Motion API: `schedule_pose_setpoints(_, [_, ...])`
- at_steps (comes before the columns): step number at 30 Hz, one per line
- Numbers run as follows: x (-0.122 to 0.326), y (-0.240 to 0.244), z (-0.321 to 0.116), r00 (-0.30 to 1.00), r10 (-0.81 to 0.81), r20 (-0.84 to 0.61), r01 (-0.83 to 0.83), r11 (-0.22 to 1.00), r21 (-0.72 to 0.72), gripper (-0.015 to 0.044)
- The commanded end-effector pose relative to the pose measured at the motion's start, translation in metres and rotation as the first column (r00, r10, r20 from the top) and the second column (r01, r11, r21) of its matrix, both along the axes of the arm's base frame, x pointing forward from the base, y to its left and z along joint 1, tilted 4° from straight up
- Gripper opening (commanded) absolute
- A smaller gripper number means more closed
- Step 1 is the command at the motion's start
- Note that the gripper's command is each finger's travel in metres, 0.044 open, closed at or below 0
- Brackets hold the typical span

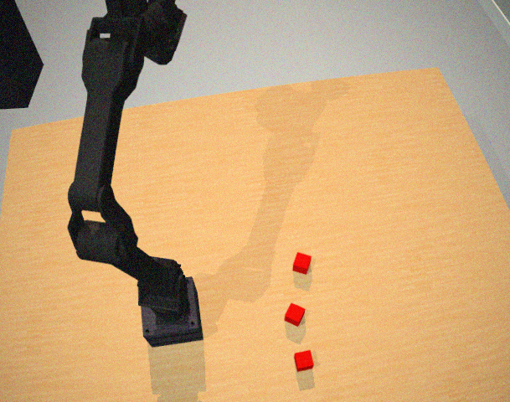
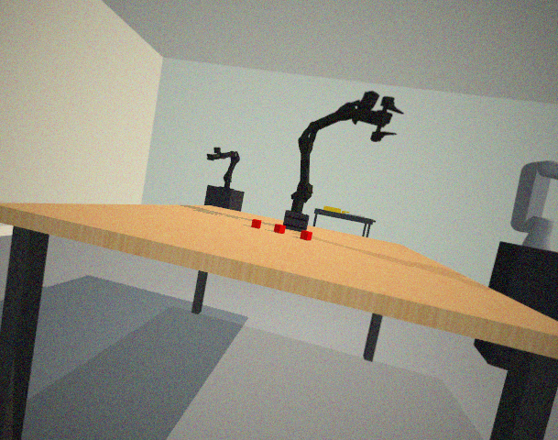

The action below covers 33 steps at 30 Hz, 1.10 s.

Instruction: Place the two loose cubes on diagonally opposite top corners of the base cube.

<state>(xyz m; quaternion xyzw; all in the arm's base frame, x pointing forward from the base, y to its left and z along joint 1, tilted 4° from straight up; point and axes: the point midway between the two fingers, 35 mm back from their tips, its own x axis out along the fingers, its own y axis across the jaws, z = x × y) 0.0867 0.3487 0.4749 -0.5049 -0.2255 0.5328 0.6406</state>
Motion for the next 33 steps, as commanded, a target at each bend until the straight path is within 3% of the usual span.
schedule_pose_setpoints(1, [0.002, 0.0, -0.001, 1.0, -0.004, -0.001, 0.004, 1.0, -0.004, 0.0374])
schedule_pose_setpoints(5, [0.035, 0.001, -0.03, 0.996, -0.092, -0.021, 0.09, 0.993, -0.08, 0.0269])
schedule_pose_setpoints(6, [0.045, 0.0, -0.039, 0.993, -0.118, -0.027, 0.115, 0.988, -0.103, 0.0265])
schedule_pose_setpoints(21, [0.171, -0.064, -0.179, 0.865, -0.482, -0.138, 0.373, 0.803, -0.464, 0.0265])
schedule_pose_setpoints(33, [0.222, -0.167, -0.283, 0.633, -0.739, -0.232, 0.418, 0.578, -0.701, 0.0265])
